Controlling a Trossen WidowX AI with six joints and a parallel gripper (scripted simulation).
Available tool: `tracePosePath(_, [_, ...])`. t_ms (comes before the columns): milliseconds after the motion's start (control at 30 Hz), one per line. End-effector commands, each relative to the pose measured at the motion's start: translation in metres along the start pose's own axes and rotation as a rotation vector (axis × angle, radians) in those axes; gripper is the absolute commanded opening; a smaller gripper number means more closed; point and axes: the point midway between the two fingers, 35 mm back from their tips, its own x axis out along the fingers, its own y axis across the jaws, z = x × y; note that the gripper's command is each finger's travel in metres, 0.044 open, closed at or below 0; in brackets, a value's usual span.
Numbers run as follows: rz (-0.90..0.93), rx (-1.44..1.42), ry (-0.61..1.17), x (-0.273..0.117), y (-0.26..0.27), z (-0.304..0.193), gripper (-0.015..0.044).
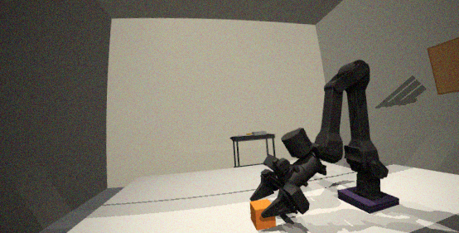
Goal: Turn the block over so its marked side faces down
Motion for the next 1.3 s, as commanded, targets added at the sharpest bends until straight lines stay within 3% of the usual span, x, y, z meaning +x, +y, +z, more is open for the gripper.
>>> tracePosePath(0, [0.003, 0.006, -0.001, 0.000, 0.000, 0.000, 0.0440])
tracePosePath(867, [0.002, 0.006, 0.006, 0.001, 0.000, 0.000, 0.0440])
tracePosePath(1067, [-0.002, 0.005, 0.210, 0.007, -0.003, 0.016, 0.0440])
tracePosePath(1267, [0.001, 0.004, 0.441, -0.025, -0.002, 0.041, 0.0440])
